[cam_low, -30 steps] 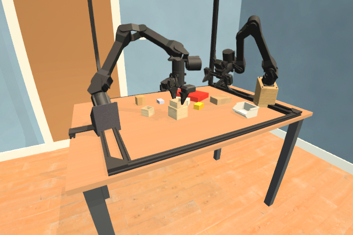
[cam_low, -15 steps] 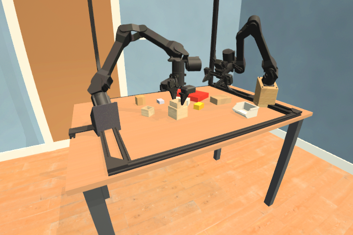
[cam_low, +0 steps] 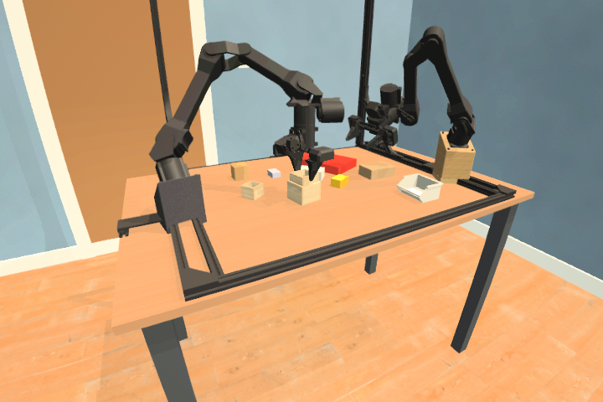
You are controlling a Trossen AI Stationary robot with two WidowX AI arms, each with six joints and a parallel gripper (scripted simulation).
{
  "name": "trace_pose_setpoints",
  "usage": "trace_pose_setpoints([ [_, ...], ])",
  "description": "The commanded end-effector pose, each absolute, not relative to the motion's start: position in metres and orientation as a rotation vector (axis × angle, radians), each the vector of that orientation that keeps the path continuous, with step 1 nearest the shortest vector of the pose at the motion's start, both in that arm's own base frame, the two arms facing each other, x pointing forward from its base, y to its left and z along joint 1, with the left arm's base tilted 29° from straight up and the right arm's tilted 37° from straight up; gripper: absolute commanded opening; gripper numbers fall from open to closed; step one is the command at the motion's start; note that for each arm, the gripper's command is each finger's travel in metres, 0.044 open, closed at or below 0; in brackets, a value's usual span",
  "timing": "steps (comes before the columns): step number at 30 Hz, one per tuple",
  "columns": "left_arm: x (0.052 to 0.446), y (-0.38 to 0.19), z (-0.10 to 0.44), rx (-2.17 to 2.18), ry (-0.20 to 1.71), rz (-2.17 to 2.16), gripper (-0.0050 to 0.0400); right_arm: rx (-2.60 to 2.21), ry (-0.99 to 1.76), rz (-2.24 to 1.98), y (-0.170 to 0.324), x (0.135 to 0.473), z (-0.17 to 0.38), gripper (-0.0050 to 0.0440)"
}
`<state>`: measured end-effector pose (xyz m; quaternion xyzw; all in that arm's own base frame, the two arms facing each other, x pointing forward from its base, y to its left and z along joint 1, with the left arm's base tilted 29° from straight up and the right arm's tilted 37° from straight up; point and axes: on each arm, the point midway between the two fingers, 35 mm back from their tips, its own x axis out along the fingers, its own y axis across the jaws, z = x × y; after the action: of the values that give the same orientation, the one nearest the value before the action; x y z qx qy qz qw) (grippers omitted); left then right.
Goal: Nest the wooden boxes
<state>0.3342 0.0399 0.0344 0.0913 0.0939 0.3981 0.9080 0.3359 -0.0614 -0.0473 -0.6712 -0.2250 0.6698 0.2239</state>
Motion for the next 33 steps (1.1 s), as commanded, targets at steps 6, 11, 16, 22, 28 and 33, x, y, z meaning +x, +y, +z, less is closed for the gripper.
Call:
trace_pose_setpoints([
  [6,0.3338,0.0405,0.0344,0.185,0.192,0.827,0.04,-1.846,-0.62,1.847,-0.0593,0.3353,-0.0496,0.0],
  [11,0.3338,0.0405,0.0344,0.185,0.192,0.827,0.04,-1.846,-0.62,1.847,-0.0588,0.3353,-0.0503,0.0],
  [16,0.3338,0.0405,0.0344,0.185,0.192,0.827,0.04,-1.846,-0.62,1.847,-0.0582,0.3353,-0.051,0.0],
  [22,0.3338,0.0405,0.0344,0.185,0.192,0.827,0.04,-1.846,-0.62,1.847,-0.0576,0.3353,-0.0518,0.0],
  [28,0.3338,0.0405,0.0344,0.185,0.192,0.827,0.04,-1.846,-0.62,1.847,-0.0576,0.3353,-0.0518,0.0],
  [33,0.3338,0.0405,0.0344,0.185,0.192,0.827,0.04,-1.846,-0.62,1.847,-0.0576,0.3353,-0.0518,0.0],
])
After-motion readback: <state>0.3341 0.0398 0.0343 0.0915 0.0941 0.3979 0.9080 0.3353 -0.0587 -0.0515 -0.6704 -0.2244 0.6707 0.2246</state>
